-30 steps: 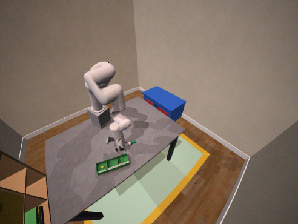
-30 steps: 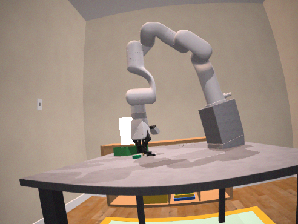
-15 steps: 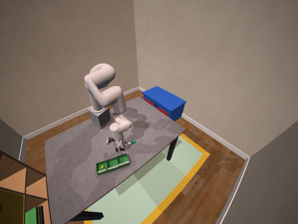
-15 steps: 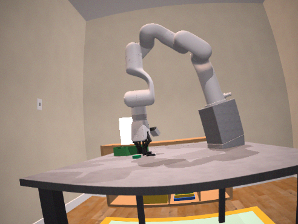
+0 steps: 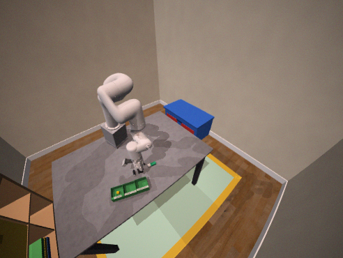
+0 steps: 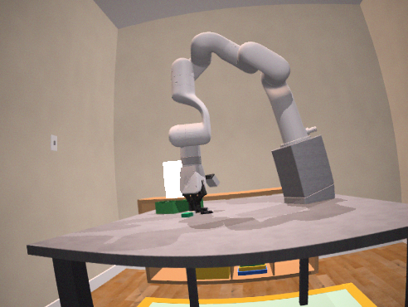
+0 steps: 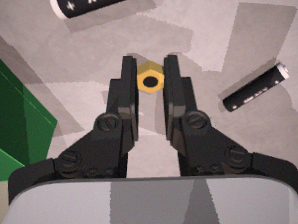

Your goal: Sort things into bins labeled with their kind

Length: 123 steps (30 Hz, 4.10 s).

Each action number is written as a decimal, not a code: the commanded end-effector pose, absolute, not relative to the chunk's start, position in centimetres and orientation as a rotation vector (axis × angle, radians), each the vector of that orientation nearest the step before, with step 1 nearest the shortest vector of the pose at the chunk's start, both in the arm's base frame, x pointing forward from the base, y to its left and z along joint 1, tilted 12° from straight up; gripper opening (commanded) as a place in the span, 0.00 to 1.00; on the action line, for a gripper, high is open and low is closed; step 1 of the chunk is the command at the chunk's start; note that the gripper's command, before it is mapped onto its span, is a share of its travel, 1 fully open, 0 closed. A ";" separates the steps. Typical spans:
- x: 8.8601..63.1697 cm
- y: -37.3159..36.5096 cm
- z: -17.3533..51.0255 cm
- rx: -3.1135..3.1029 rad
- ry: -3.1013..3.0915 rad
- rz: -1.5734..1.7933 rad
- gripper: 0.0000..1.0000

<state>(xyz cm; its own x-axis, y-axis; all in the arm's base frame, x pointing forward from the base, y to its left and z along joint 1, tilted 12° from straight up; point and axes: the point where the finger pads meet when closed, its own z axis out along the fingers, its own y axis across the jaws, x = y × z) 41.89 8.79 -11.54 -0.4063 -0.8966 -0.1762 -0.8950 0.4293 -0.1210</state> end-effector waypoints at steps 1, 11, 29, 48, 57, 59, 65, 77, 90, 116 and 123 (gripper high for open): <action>42.0 8.8 -11.5 -1.570 2.466 -0.014 0.00; 42.0 8.8 -11.5 -1.570 2.466 -0.014 0.00; 41.4 8.5 -8.5 -1.570 2.466 -0.014 0.00; 40.9 8.1 -5.6 -1.570 2.465 -0.013 0.00; 40.8 8.1 -5.2 -1.570 2.465 -0.013 0.00; 40.8 8.1 -5.2 -1.570 2.465 -0.013 0.00; 41.1 7.6 -4.9 -1.570 2.465 -0.013 0.00; 44.8 2.9 -4.7 -1.570 2.465 -0.014 0.00; 49.1 -2.5 -4.5 -1.895 2.229 -0.059 0.00; 50.6 -4.2 -4.6 -1.895 2.229 -0.059 0.00; 50.9 -4.0 -5.9 -1.895 2.229 -0.059 0.00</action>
<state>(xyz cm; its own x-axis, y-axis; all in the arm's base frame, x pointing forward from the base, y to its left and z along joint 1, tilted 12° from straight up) 50.60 -4.05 -5.24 -0.1476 -0.9795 -0.1368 -0.9717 0.1694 -0.1648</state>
